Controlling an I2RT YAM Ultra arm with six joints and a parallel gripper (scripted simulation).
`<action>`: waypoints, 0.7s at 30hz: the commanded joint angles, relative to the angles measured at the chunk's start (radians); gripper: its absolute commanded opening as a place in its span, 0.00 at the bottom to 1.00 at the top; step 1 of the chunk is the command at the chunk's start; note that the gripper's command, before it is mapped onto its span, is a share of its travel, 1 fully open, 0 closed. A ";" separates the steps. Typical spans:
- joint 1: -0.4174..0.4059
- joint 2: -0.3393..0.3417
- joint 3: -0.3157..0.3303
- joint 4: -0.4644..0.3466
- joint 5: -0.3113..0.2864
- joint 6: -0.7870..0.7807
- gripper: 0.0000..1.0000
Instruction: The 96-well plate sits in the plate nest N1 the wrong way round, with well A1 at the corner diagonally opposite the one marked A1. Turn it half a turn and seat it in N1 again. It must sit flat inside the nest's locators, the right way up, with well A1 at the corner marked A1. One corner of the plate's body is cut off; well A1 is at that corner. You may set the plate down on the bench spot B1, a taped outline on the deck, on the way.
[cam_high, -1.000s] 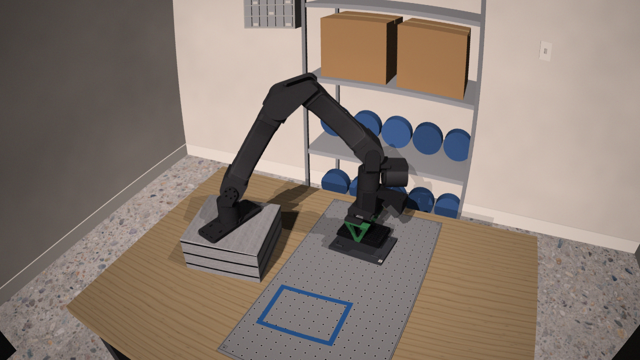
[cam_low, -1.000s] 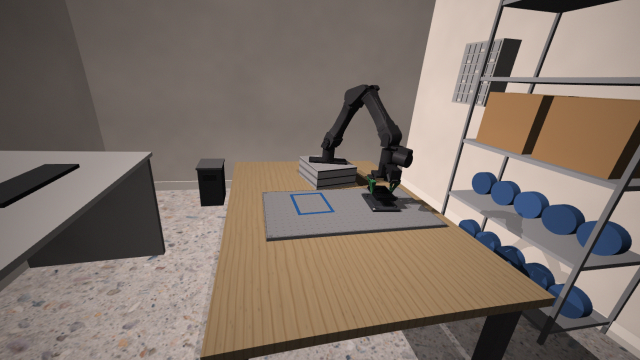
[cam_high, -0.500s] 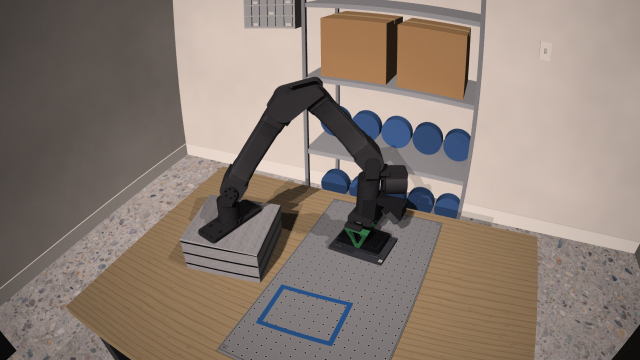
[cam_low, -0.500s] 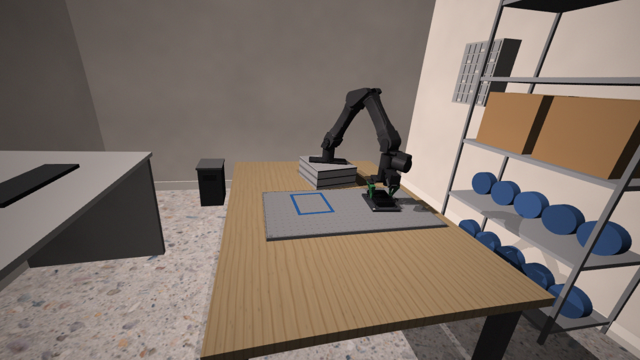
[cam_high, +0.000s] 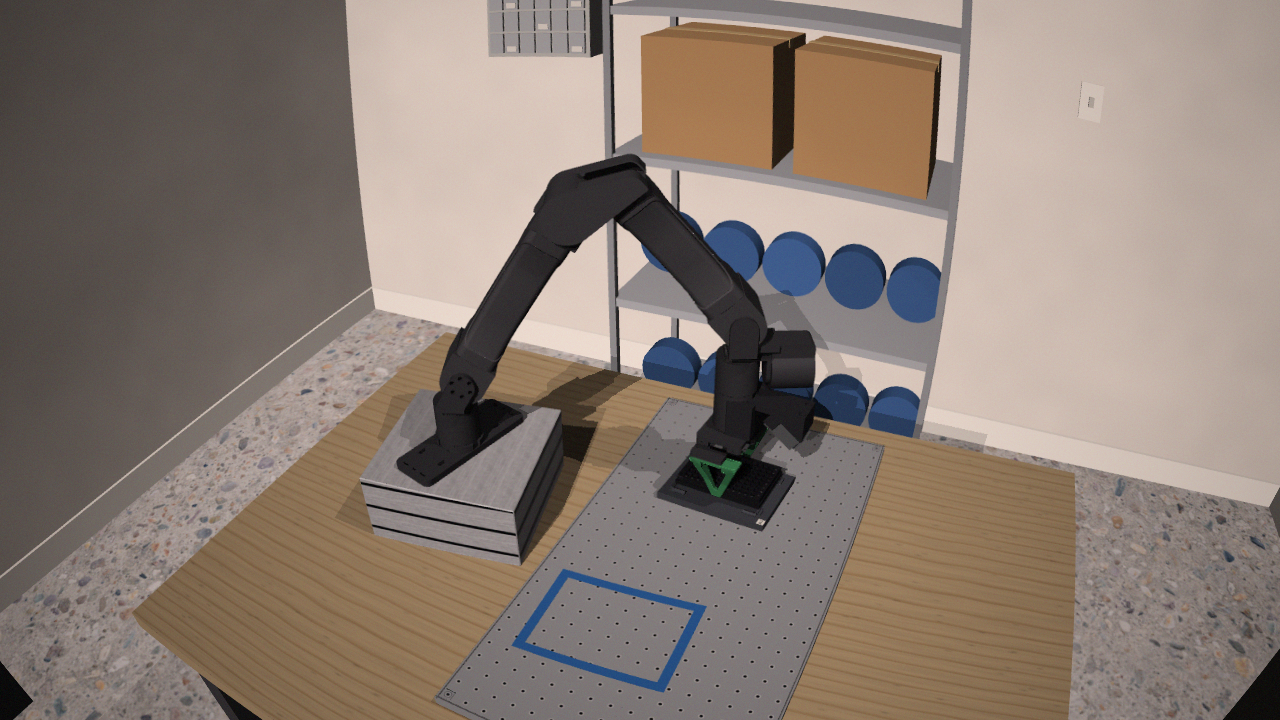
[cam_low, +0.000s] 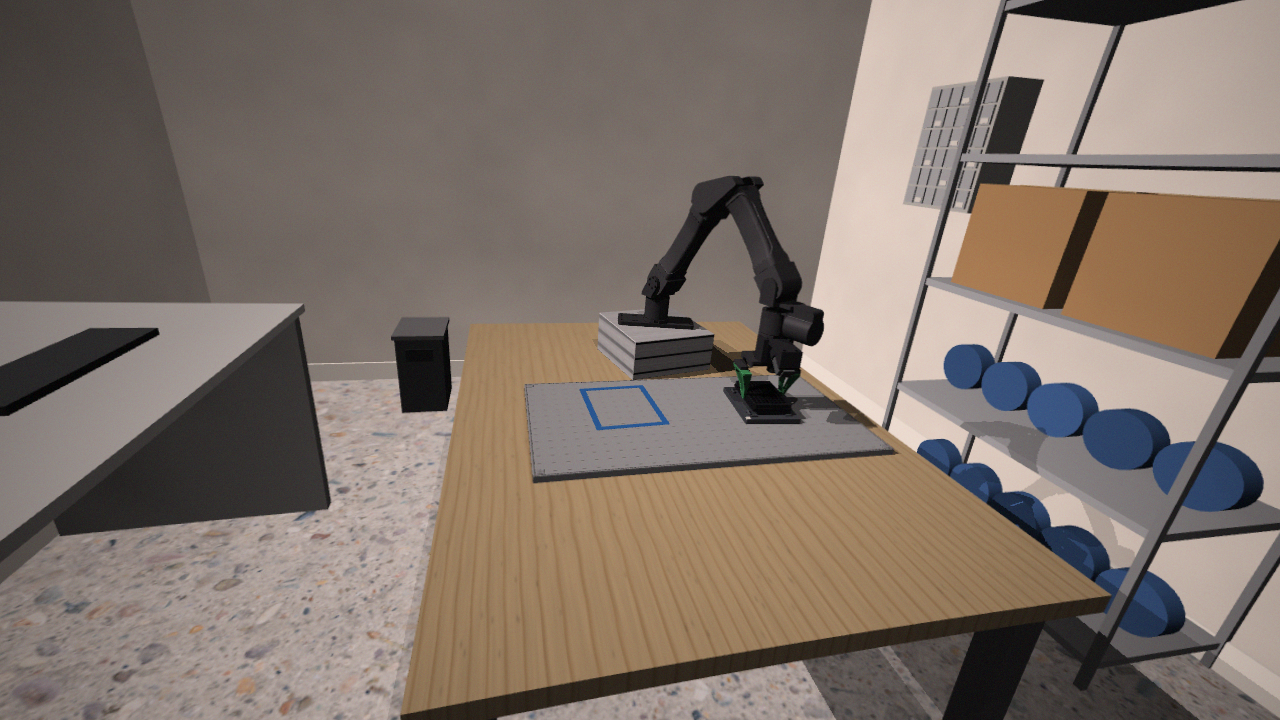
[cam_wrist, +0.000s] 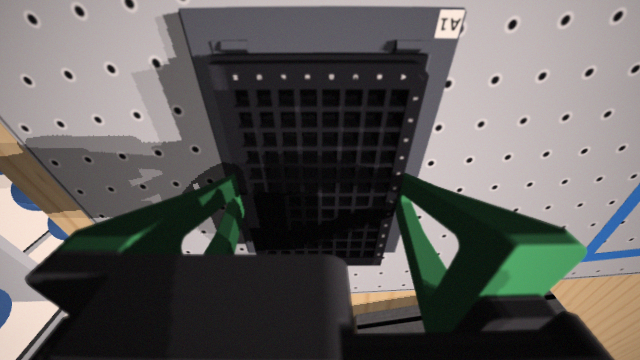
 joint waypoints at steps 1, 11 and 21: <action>0.000 -0.009 0.002 0.003 0.004 -0.001 0.00; 0.000 -0.008 -0.003 0.009 0.004 -0.001 0.00; 0.000 -0.006 -0.008 0.016 0.004 -0.001 0.00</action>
